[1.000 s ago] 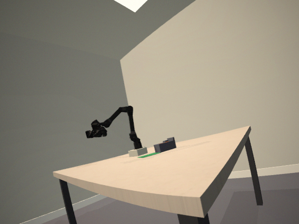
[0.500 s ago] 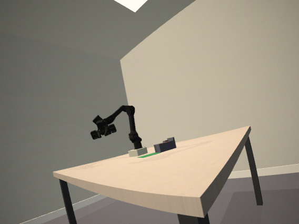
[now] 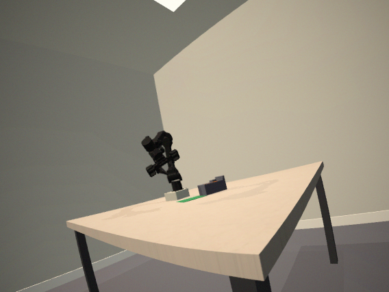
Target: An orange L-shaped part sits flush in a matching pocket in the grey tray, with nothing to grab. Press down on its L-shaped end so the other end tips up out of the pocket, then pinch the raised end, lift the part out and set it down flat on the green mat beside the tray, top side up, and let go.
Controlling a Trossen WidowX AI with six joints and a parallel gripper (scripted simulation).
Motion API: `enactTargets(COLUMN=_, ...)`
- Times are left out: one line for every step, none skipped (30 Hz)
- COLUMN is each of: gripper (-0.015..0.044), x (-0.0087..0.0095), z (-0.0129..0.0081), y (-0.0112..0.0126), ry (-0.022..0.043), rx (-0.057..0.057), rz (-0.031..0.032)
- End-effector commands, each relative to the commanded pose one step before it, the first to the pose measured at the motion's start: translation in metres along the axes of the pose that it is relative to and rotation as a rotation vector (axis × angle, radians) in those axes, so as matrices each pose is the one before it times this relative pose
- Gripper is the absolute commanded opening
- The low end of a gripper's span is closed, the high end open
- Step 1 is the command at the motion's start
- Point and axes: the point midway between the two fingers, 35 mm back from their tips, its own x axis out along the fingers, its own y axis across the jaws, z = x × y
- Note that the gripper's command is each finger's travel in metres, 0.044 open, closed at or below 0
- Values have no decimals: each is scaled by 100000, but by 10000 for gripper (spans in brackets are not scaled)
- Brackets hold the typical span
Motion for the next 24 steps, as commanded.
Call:
enactTargets(gripper=180, x=2205, z=-1355, y=4705, ry=12263, rx=1455, rz=3611)
enactTargets(gripper=180, x=608, z=-437, y=1301, ry=3773, rx=381, rz=585)
enactTargets(gripper=180, x=587, z=-478, y=1303, ry=3786, rx=261, rz=385)
enactTargets(gripper=180, x=550, z=-515, y=1311, ry=3726, rx=-28, rz=158)
enactTargets(gripper=180, x=534, z=-550, y=1281, ry=3715, rx=26, rz=-14)
enactTargets(gripper=180, x=520, z=-581, y=1289, ry=3503, rx=-420, rz=-35)
enactTargets(gripper=180, x=478, z=-614, y=1244, ry=3584, rx=-180, rz=-402)
enactTargets(gripper=180, x=406, z=-635, y=1291, ry=3228, rx=-2178, rz=-233)
enactTargets(gripper=180, x=396, z=-633, y=1173, ry=3220, rx=-436, rz=-533)
enactTargets(gripper=180, x=400, z=-684, y=1189, ry=3349, rx=-413, rz=-922)
enactTargets(gripper=180, x=376, z=-725, y=1185, ry=3281, rx=-482, rz=-1102)
enactTargets(gripper=180, x=341, z=-764, y=1207, ry=3073, rx=-506, rz=-1092)
enactTargets(gripper=180, x=319, z=-787, y=1132, ry=3027, rx=-689, rz=-1474)
enactTargets(gripper=180, x=288, z=-814, y=1106, ry=2876, rx=-790, rz=-1642)
enactTargets(gripper=180, x=253, z=-954, y=1120, ry=2552, rx=-1520, rz=-847)
enactTargets(gripper=180, x=223, z=-799, y=987, ry=2465, rx=-840, rz=-1890)
enactTargets(gripper=180, x=254, z=-934, y=1054, ry=2616, rx=-1789, rz=-1785)
enactTargets(gripper=180, x=182, z=-799, y=947, ry=1819, rx=-963, rz=-1996)
enactTargets(gripper=180, x=153, z=-862, y=867, ry=1863, rx=-942, rz=-2226)
enactTargets(gripper=180, x=95, z=-823, y=842, ry=1725, rx=-1019, rz=-2283)
enactTargets(gripper=180, x=67, z=-838, y=816, ry=1545, rx=-1088, rz=-2374)
enactTargets(gripper=180, x=39, z=-854, y=791, ry=1361, rx=-1156, rz=-2458)
enactTargets(gripper=180, x=10, z=-868, y=766, ry=1171, rx=-1222, rz=-2536)
enactTargets(gripper=180, x=-19, z=-882, y=741, ry=975, rx=-1285, rz=-2604)
